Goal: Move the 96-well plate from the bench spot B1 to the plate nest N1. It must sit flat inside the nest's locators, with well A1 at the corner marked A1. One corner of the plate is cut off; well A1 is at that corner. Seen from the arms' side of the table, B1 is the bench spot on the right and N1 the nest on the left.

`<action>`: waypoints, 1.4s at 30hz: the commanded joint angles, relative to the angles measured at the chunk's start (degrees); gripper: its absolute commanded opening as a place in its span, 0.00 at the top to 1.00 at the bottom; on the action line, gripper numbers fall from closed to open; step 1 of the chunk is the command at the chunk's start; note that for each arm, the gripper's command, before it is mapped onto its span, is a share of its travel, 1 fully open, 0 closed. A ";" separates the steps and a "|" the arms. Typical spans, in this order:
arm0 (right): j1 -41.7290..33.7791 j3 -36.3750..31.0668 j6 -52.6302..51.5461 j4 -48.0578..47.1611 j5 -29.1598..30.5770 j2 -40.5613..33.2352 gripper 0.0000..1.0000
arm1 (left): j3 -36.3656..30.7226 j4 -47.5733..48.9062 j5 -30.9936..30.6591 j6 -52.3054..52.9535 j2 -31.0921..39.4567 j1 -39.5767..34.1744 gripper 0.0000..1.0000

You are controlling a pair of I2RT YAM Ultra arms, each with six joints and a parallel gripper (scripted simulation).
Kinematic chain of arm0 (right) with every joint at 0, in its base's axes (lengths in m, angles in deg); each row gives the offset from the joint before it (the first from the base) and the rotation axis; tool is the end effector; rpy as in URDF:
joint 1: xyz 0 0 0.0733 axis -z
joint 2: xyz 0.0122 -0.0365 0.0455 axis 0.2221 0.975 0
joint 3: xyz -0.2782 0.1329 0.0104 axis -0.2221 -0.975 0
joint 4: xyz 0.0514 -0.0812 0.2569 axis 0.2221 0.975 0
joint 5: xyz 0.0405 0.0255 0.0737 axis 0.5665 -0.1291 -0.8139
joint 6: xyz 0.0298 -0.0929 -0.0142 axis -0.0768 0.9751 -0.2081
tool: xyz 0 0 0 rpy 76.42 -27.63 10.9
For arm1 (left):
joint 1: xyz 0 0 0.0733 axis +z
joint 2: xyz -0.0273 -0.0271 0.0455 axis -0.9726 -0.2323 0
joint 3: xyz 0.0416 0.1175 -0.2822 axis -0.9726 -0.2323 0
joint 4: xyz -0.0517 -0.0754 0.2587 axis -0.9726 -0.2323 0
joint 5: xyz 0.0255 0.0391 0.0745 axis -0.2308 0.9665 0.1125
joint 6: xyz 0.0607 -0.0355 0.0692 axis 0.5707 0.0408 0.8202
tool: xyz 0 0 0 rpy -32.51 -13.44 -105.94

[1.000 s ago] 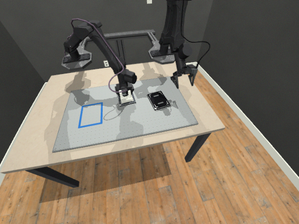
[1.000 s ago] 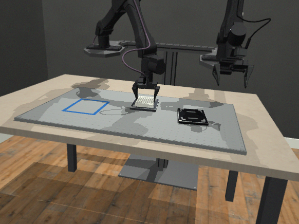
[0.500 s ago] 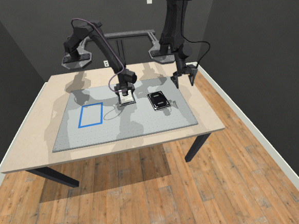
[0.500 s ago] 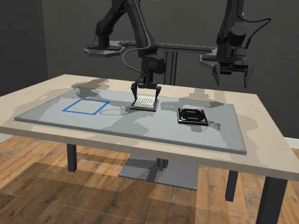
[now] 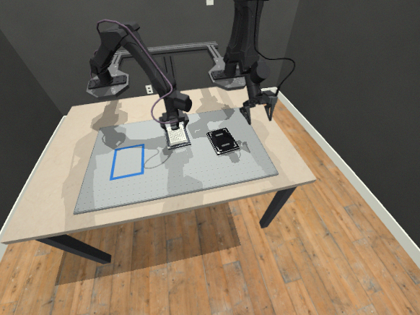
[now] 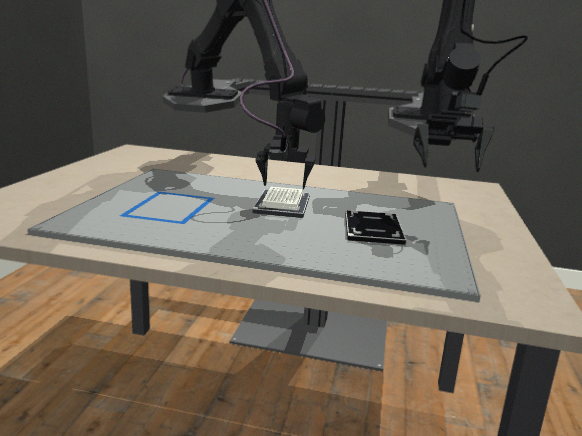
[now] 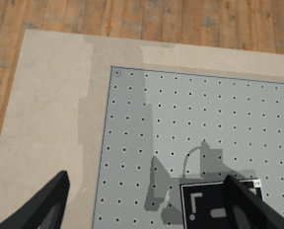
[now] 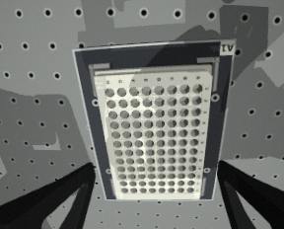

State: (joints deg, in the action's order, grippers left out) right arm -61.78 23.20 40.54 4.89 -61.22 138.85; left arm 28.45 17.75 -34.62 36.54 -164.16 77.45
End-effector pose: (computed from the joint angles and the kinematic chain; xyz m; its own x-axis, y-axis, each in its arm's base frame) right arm 0.3166 0.3464 -0.0226 -0.9844 -0.0809 -0.1563 -0.0760 0.9964 -0.0368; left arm 0.3125 0.0054 0.1000 -0.5653 0.0128 -0.8248 0.0004 0.9999 0.0152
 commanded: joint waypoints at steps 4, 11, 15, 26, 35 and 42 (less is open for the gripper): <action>-1.21 0.42 -1.11 6.62 0.90 -7.40 0.00 | -1.27 -0.65 -0.45 -0.21 1.32 0.48 0.00; -0.92 1.96 -1.08 11.22 0.02 -10.02 0.00 | -1.27 -0.65 -0.45 -0.21 1.32 0.48 0.00; -0.64 1.79 -1.05 11.23 -0.16 -9.86 0.00 | -1.27 -0.65 -0.45 -0.21 1.32 0.48 0.00; 1.84 -7.98 3.71 -0.91 5.94 -16.76 0.00 | 0.10 -0.51 2.52 2.25 -2.33 -10.19 0.00; 8.68 -27.10 12.57 -16.69 10.81 -29.68 0.00 | 1.53 -0.05 5.40 3.60 -9.06 -30.01 0.00; 20.01 -44.50 25.75 -34.63 10.46 -42.92 0.00 | 3.11 0.84 7.92 4.52 -15.62 -48.80 0.00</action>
State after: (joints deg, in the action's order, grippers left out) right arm -45.35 -15.92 58.40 -19.00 -51.52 100.18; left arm 29.17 17.75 -28.61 39.91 -177.64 33.74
